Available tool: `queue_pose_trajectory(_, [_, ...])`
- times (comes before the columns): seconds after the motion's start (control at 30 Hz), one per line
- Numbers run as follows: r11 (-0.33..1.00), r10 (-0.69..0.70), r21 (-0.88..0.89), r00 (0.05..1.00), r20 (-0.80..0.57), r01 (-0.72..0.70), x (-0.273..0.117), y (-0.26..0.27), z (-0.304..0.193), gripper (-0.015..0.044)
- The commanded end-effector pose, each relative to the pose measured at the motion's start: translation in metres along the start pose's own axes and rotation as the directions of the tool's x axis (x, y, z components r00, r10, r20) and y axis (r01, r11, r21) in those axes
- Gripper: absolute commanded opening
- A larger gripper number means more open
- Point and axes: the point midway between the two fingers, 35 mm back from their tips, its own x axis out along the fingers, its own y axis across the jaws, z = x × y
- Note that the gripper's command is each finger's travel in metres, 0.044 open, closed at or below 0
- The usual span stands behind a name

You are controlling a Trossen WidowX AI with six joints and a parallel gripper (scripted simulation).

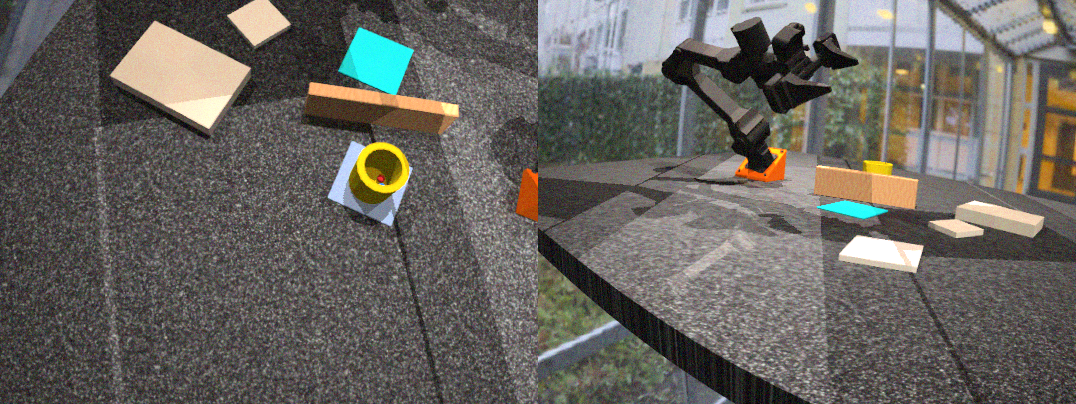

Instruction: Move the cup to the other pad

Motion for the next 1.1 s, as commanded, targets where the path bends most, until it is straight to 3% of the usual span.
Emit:
queue_pose_trajectory(0.0, [1.0,0.002,0.013,1.0,-0.014,-0.002,0.002,0.001,-0.003,0.0374])
queue_pose_trajectory(0.13, [0.972,0.041,0.234,0.958,-0.284,0.028,0.026,0.029,-0.058,0.0269])
queue_pose_trajectory(0.27, [0.909,0.057,0.368,0.817,-0.573,0.195,0.034,0.066,-0.125,0.0167])
queue_pose_trajectory(0.37, [0.862,0.028,0.355,0.666,-0.745,0.361,0.026,0.092,-0.171,0.0167])
queue_pose_trajectory(0.5, [0.797,-0.077,0.212,0.444,-0.893,0.565,0.001,0.12,-0.224,0.0167])
queue_pose_trajectory(0.63, [0.705,-0.248,0.001,0.248,-0.936,0.71,-0.031,0.138,-0.261,0.0167])
queue_pose_trajectory(0.77, [0.582,-0.461,-0.203,0.114,-0.88,0.788,-0.067,0.147,-0.285,0.0167])
queue_pose_trajectory(0.9, [0.473,-0.635,-0.311,0.075,-0.769,0.824,-0.092,0.151,-0.294,0.0167])
queue_pose_trajectory(1.07, [0.468,-0.643,-0.314,0.074,-0.762,0.826,-0.096,0.15,-0.293,0.0167])
